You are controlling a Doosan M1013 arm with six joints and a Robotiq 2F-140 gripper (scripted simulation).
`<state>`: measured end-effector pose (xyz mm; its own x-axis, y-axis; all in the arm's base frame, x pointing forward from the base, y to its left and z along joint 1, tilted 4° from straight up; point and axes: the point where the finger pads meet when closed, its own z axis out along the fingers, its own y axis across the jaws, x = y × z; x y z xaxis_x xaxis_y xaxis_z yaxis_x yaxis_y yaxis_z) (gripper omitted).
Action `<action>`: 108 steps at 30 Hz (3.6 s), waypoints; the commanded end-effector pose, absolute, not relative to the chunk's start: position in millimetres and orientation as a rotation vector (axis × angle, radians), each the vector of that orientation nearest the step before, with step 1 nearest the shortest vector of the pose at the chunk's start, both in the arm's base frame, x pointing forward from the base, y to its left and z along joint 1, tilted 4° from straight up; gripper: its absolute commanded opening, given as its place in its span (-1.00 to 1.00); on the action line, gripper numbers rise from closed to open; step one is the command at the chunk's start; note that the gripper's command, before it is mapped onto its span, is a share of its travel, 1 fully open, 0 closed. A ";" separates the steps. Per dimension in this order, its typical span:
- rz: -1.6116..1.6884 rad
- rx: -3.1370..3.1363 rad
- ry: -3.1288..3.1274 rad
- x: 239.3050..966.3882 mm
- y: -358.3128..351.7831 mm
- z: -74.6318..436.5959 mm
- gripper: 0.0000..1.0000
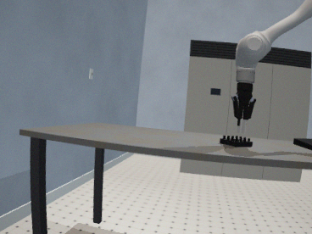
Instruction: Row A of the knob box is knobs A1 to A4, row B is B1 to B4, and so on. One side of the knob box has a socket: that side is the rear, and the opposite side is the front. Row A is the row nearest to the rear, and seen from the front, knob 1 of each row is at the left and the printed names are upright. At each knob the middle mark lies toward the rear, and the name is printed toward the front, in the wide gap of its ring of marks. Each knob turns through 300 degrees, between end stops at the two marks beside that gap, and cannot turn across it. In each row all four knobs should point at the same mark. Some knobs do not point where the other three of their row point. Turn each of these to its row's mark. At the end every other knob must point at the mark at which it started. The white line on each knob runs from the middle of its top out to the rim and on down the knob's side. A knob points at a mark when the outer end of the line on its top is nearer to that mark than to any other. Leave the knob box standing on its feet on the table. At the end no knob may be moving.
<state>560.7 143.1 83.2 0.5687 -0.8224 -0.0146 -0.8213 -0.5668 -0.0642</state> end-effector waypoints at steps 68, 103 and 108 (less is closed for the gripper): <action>-0.026 -2.725 1.430 561.3 143.9 69.4 -0.77; -0.026 -2.725 1.430 561.7 144.4 59.5 -0.77; -0.026 -2.725 1.430 561.7 144.4 59.5 -0.77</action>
